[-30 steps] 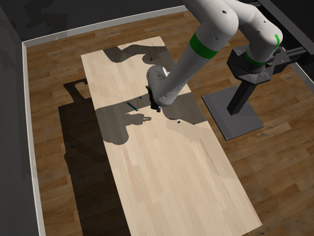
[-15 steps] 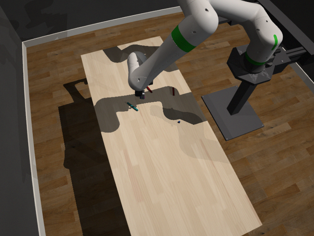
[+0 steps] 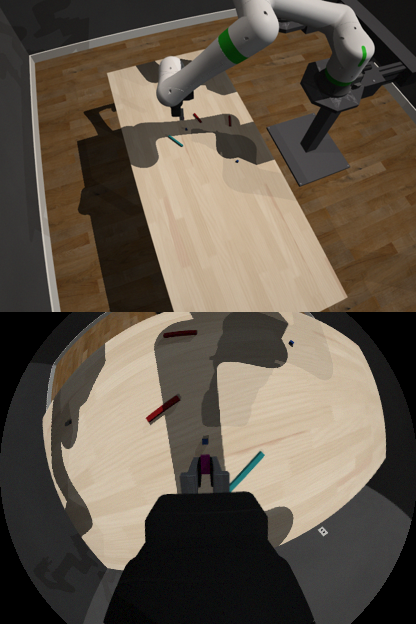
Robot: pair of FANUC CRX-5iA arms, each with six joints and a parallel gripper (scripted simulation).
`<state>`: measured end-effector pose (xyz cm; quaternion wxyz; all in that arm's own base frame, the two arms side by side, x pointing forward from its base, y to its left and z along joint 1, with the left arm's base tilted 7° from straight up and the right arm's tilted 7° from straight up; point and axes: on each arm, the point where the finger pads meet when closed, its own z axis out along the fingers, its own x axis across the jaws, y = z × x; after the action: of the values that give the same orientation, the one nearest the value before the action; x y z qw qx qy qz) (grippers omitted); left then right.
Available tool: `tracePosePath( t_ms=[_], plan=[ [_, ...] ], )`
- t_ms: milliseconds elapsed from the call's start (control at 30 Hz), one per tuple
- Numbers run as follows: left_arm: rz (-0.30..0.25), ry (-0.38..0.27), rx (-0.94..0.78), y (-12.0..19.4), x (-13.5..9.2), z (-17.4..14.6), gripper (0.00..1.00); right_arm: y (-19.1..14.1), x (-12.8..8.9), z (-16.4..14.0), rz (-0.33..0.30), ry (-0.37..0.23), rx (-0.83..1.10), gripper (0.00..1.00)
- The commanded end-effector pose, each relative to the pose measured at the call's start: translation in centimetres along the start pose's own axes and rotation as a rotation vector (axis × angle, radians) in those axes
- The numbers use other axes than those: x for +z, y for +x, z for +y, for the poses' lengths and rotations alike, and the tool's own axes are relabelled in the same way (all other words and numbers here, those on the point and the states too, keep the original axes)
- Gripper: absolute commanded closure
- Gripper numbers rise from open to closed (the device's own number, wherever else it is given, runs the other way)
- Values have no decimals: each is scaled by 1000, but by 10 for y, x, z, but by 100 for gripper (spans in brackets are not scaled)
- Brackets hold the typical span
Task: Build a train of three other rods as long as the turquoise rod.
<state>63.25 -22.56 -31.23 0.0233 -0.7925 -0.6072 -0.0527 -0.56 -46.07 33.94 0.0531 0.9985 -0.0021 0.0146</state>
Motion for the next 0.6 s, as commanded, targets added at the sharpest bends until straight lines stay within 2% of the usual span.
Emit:
tracePosePath(
  t_ms=[0, 300, 567],
  plan=[
    [0, -3, 0, 0, -1, 1, 76, 0, -1, 0, 0, -2, 0, 0],
    [0, -2, 0, 0, 3, 2, 76, 0, -1, 0, 0, -2, 0, 0],
    [0, -2, 0, 0, 30, 2, 76, 0, -1, 0, 0, -2, 0, 0]
  ],
)
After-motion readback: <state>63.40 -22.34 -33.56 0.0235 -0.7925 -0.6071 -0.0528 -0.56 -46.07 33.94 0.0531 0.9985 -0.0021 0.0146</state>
